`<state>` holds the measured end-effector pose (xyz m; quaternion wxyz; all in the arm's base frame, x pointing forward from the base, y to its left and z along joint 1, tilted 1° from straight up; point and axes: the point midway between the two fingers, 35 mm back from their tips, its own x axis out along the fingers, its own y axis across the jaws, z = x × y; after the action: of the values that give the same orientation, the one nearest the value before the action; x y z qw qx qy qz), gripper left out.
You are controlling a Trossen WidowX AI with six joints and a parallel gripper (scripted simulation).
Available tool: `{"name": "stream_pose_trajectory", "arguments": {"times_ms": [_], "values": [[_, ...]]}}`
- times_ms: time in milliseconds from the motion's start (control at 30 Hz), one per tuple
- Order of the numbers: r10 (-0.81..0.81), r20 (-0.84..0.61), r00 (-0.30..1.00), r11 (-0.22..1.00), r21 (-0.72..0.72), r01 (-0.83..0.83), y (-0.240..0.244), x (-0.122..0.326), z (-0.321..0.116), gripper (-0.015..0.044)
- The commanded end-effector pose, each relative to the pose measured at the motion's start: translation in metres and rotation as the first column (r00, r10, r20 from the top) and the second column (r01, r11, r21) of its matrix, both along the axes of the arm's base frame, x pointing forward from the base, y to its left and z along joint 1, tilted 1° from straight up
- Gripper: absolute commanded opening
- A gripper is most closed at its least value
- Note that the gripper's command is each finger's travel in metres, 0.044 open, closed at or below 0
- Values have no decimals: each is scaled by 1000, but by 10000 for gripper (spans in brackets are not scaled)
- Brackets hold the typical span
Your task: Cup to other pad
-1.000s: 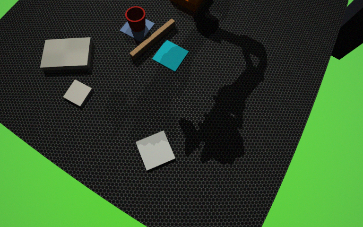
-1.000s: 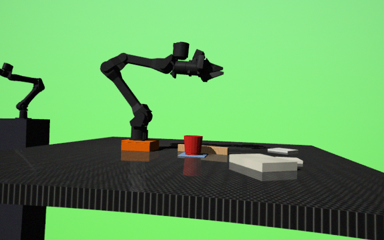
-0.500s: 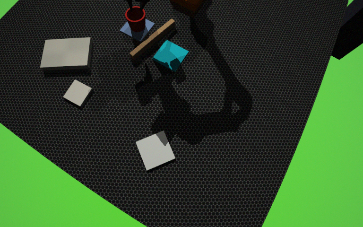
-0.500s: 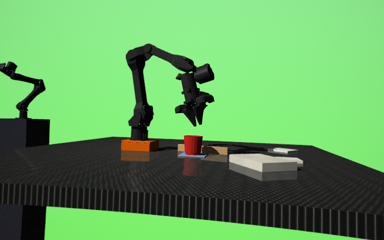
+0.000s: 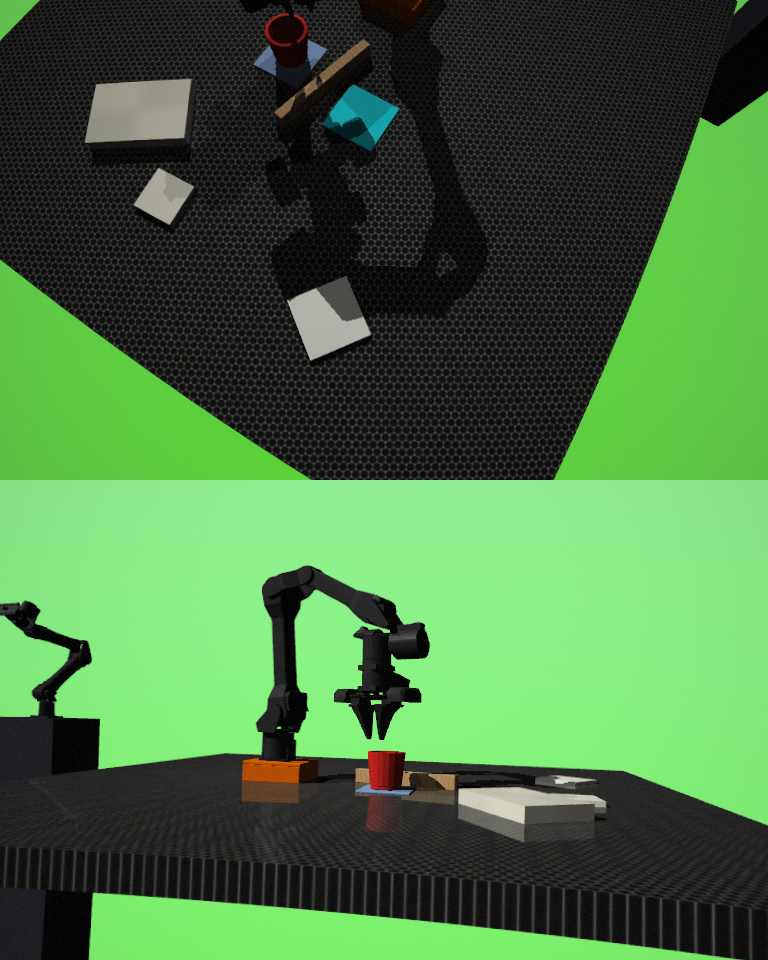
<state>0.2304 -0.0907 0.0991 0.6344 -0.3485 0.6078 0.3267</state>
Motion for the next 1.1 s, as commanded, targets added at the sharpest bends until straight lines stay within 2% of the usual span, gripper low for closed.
{"name": "stream_pose_trajectory", "arguments": {"times_ms": [0,1067], "values": [[3,-9,1000,1000,1,-3,0,0,-7,148],[3,-10,1000,1000,1,-3,0,2,-59,148]]}}
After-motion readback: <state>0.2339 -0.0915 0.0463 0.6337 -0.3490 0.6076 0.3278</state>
